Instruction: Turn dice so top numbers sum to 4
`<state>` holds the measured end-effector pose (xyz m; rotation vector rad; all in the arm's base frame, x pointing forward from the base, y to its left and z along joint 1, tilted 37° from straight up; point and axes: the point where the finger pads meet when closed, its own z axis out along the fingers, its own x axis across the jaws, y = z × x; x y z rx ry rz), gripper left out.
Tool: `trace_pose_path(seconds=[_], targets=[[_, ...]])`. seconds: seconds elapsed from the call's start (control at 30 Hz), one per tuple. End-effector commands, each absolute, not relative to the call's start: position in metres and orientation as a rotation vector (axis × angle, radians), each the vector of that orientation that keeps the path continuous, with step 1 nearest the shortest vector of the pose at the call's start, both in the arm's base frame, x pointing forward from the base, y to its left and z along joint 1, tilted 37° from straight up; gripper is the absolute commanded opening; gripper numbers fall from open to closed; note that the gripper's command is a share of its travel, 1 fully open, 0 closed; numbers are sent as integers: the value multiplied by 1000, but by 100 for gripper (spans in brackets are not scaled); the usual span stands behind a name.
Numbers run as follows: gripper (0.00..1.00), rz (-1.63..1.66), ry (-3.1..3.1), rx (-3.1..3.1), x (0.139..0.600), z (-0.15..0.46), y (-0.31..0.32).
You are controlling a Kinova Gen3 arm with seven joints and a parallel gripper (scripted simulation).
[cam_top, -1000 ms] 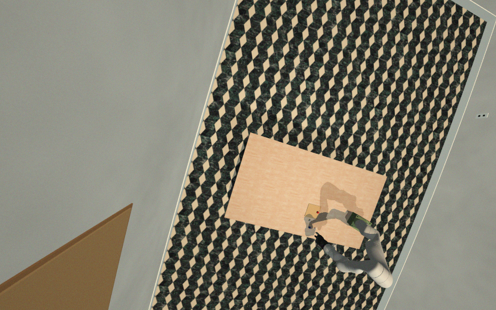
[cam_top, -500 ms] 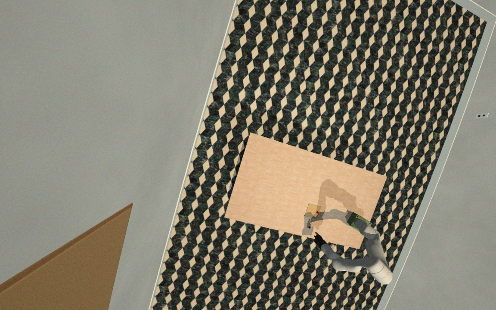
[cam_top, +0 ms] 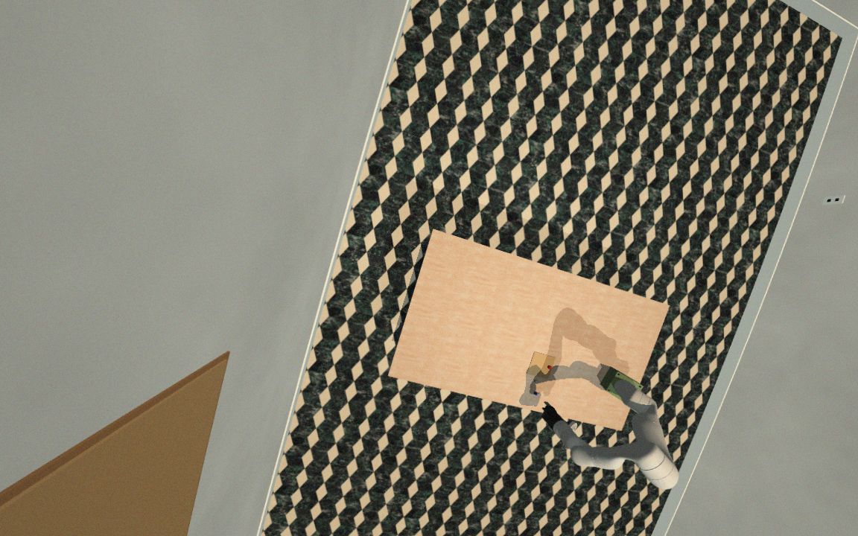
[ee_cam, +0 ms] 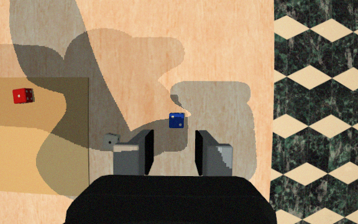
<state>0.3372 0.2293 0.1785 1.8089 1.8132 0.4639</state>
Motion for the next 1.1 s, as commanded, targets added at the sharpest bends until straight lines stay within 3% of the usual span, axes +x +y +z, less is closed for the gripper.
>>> trace_pose_path(seconds=[0.0, 0.27, 0.3, 0.63, 0.97, 1.0, 1.07], targets=[[64, 466, 1812, 1813, 338, 180, 230], [64, 466, 1812, 1814, 338, 180, 230], [100, 466, 1812, 1814, 338, 180, 230], [100, 467, 1812, 1814, 340, 177, 229], [100, 465, 1814, 1813, 359, 135, 224], [64, 465, 1814, 1813, 359, 135, 224], [64, 465, 1814, 1813, 359, 135, 224]])
